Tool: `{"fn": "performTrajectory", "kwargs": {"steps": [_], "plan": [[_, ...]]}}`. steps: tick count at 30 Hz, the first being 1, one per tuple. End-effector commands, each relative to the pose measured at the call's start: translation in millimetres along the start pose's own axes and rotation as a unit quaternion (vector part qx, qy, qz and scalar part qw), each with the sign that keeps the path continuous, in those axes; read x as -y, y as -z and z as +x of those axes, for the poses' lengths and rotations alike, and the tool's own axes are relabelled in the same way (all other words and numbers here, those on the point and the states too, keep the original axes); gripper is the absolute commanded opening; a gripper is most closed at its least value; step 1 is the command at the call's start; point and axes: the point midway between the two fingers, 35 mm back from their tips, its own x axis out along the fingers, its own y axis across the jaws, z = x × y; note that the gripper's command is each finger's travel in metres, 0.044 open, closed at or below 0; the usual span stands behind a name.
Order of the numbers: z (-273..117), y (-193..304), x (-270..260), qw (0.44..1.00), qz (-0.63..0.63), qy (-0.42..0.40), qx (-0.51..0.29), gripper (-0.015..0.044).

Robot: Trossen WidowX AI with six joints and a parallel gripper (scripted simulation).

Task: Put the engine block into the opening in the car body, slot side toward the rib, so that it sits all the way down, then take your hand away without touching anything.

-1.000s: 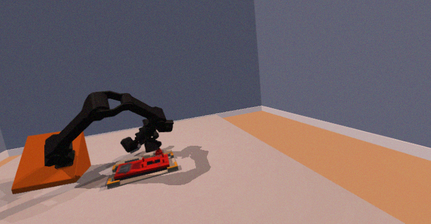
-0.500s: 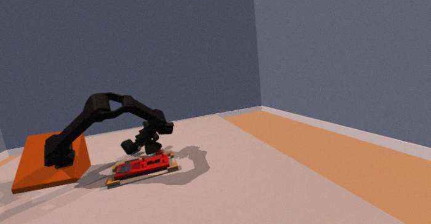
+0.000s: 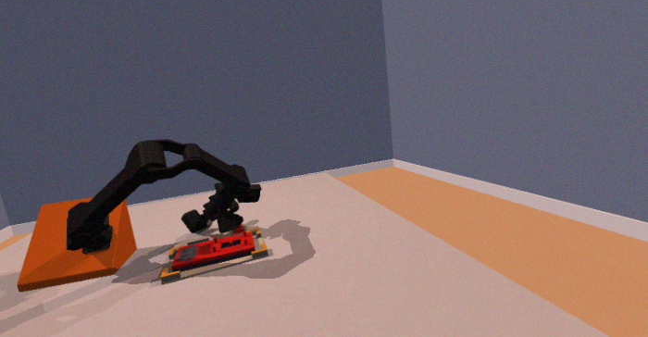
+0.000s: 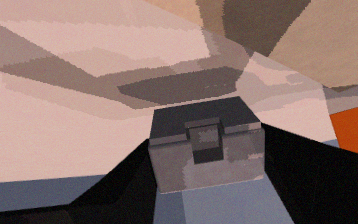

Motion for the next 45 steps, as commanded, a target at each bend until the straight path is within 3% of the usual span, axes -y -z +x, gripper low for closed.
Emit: {"fn": "performTrajectory", "kwargs": {"steps": [1, 2, 19, 24, 36, 45], "plan": [[6.9, -8.3, -0.4, 1.000, 0.000, 0.000, 0.001, 0.0000], [7.6, -9.0, -0.4, 1.000, 0.000, 0.000, 0.001, 0.0000], [0.4, -0.3, 0.1, 1.000, -0.001, 0.000, 0.000, 0.0440], [0.4, -0.3, 0.1, 1.000, -0.001, 0.000, 0.000, 0.0440], [-45.0, 4.6, 0.9, 1.000, -0.001, -0.001, 0.000, 0.0440], [-42.4, 3.9, 1.2, 1.000, -0.003, -0.002, 0.004, 0.0440]]}}
